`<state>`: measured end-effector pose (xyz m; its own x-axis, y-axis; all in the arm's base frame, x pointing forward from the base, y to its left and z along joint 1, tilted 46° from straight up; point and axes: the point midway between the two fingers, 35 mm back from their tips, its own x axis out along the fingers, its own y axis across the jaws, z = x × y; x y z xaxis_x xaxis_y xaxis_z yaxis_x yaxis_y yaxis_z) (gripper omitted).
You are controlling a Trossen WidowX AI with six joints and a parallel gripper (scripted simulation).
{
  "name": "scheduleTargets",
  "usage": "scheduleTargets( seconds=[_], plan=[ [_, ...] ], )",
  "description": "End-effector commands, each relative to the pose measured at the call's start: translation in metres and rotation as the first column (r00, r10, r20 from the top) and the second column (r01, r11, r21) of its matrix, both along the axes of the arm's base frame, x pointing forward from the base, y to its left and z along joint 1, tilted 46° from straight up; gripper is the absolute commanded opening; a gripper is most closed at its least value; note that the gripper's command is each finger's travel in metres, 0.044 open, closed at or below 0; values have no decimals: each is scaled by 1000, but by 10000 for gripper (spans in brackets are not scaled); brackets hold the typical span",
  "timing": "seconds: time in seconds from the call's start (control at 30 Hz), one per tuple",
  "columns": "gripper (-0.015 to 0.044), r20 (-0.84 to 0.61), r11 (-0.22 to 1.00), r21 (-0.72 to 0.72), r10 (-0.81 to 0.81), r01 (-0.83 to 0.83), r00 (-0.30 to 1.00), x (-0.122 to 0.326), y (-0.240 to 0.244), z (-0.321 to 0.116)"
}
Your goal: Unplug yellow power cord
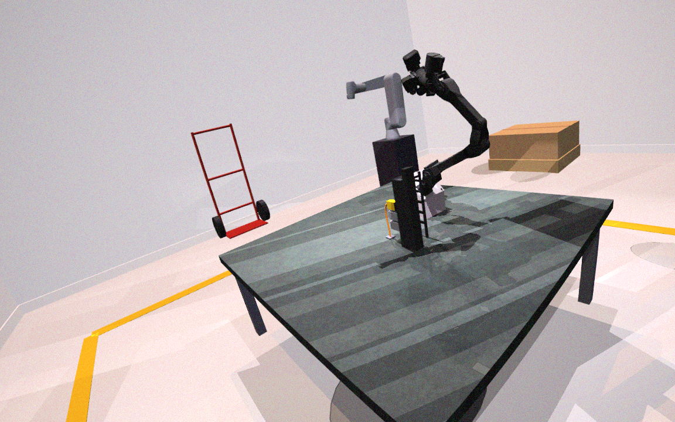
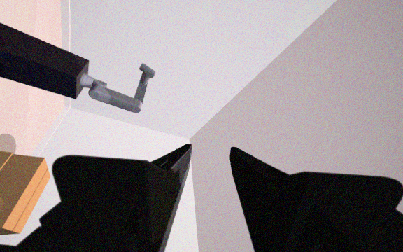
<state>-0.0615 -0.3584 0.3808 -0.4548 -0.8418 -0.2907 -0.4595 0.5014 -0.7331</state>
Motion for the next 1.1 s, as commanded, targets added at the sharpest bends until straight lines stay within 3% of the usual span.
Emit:
scheduleTargets(
  seconds=[0.0,0.13,0.27,0.4,0.5,0.63,0.8,0.93,1.07],
  plan=[
    [160,221,996,43,73,-84,973,42,-15,-41],
    [160,481,983,109,79,-149,873,93,-21,-87],
    [160,688,959,215,-15,-184,726,143,-12,-131],
    [160,812,908,375,-226,-186,538,191,10,-175],
    [160,813,836,521,-425,-171,397,222,34,-204],
    [160,695,687,716,-682,-127,228,256,74,-237],
    [160,423,422,906,-905,-32,39,286,127,-267],
    [160,160,151,985,-979,82,-122,302,173,-284],
    [160,-72,-145,965,-949,220,-307,313,220,-295]
  ],
)
